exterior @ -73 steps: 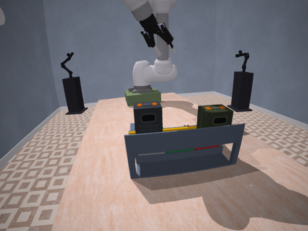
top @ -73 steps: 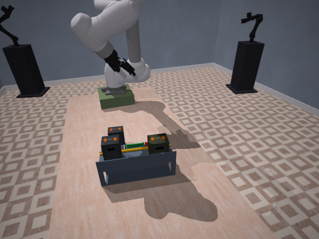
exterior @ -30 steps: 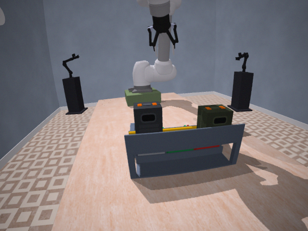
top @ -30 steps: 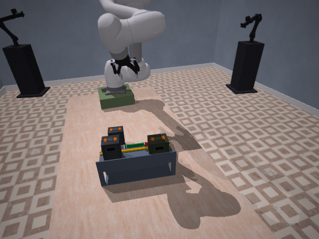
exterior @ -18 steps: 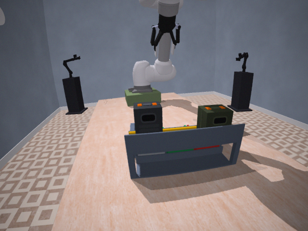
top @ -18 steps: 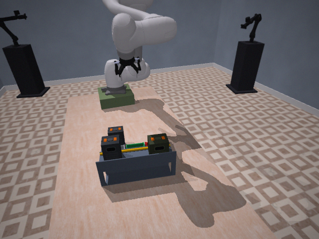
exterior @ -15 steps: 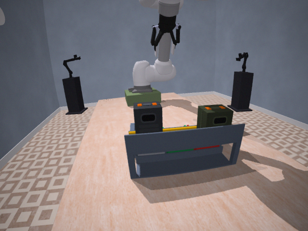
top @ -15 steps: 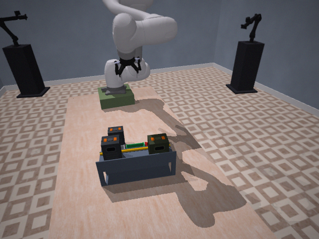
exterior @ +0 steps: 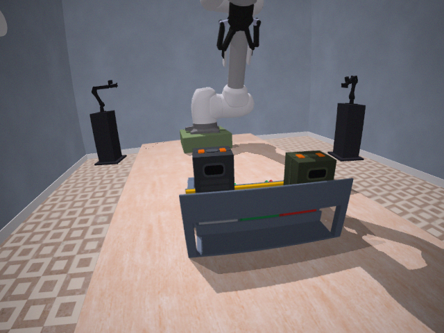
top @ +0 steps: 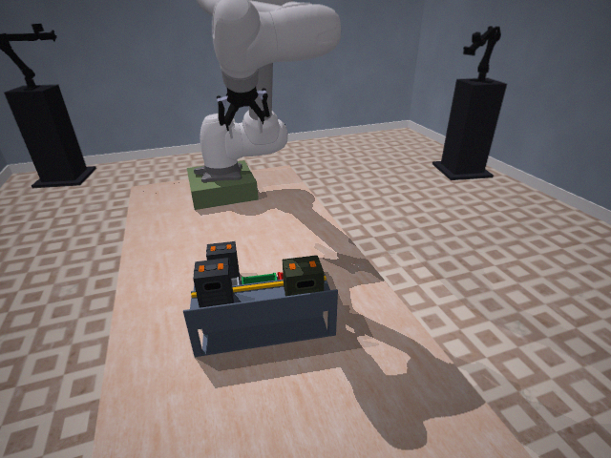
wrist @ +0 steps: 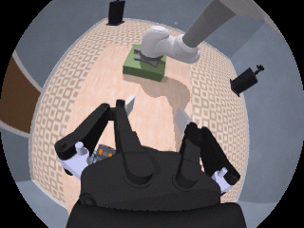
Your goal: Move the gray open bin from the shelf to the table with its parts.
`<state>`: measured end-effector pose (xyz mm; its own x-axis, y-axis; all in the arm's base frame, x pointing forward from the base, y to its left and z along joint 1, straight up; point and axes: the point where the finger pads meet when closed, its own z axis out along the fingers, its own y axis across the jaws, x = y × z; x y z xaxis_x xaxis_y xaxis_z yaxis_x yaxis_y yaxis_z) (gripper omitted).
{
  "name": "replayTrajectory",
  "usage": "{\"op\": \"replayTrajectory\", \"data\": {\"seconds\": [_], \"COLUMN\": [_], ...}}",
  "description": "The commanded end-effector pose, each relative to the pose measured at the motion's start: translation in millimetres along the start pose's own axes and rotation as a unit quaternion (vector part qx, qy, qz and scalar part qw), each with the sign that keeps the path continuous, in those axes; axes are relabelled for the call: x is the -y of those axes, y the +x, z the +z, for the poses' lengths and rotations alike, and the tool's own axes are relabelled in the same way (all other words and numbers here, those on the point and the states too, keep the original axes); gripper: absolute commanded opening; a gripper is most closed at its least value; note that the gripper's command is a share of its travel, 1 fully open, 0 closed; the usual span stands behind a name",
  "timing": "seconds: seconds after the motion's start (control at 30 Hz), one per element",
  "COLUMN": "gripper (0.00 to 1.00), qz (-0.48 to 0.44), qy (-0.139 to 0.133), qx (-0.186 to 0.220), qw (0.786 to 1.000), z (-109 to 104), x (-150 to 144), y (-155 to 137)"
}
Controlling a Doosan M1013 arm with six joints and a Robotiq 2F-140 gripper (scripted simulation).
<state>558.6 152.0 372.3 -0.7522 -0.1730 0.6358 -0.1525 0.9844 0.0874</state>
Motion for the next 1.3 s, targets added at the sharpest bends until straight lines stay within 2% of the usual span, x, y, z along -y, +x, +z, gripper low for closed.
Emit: {"op": "replayTrajectory", "data": {"seconds": [0.0, 0.13, 0.3, 1.27], "gripper": [0.57, 0.57, 0.57, 0.57], "qz": [0.000, 0.000, 0.000, 0.000], "qy": [0.000, 0.000, 0.000, 0.000], "qx": [0.000, 0.000, 0.000, 0.000], "qw": [1.000, 1.000, 1.000, 1.000], "z": [-1, -1, -35, -28], "x": [0, 0, -4, -3], "y": [1, 1, 29, 23]}}
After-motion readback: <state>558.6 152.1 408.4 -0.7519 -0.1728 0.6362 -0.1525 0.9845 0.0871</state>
